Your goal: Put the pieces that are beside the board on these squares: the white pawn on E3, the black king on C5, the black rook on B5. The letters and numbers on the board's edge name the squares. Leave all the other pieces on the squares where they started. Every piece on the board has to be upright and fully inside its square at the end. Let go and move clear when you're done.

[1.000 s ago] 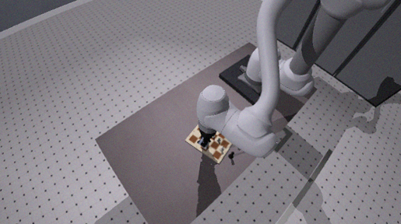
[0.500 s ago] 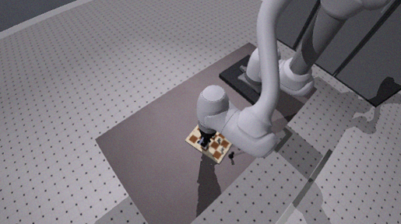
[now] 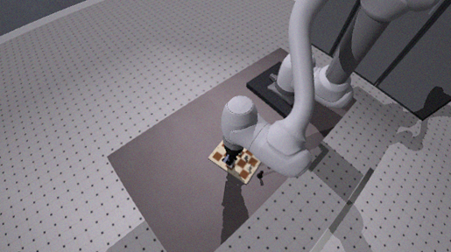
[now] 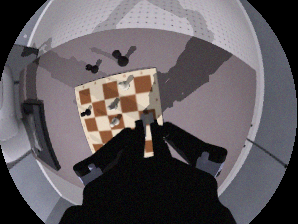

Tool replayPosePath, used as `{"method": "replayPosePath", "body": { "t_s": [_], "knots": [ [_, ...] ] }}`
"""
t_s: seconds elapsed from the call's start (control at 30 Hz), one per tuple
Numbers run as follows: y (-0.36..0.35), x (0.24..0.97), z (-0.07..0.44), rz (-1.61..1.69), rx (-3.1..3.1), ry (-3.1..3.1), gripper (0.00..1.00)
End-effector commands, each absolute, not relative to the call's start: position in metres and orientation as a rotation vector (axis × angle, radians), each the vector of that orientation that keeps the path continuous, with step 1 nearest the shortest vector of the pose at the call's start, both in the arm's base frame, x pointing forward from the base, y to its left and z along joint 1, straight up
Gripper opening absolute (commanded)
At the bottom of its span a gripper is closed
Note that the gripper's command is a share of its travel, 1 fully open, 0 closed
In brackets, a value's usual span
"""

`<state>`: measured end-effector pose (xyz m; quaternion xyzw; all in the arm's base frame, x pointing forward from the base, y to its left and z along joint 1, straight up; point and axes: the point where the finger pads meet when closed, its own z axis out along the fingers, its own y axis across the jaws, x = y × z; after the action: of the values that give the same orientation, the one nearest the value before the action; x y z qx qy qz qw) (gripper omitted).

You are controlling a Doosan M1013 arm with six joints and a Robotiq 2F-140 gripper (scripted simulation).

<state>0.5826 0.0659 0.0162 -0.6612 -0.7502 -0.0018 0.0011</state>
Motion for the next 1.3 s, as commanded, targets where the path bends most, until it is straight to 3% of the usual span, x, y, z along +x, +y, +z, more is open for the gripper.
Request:
{"method": "replayPosePath", "body": {
  "t_s": [0.0,0.3,0.8,1.27],
  "knots": [
    [0.066,0.5826,0.0163,-0.006,-2.076,-2.355,0.0],
    [0.066,0.5826,0.0163,-0.006,-2.076,-2.355,0.0],
    [0.066,0.5826,0.0163,-0.006,-2.076,-2.355,0.2],
    [0.066,0.5826,0.0178,-0.006,-2.076,-2.355,0.2]
  ]
}}
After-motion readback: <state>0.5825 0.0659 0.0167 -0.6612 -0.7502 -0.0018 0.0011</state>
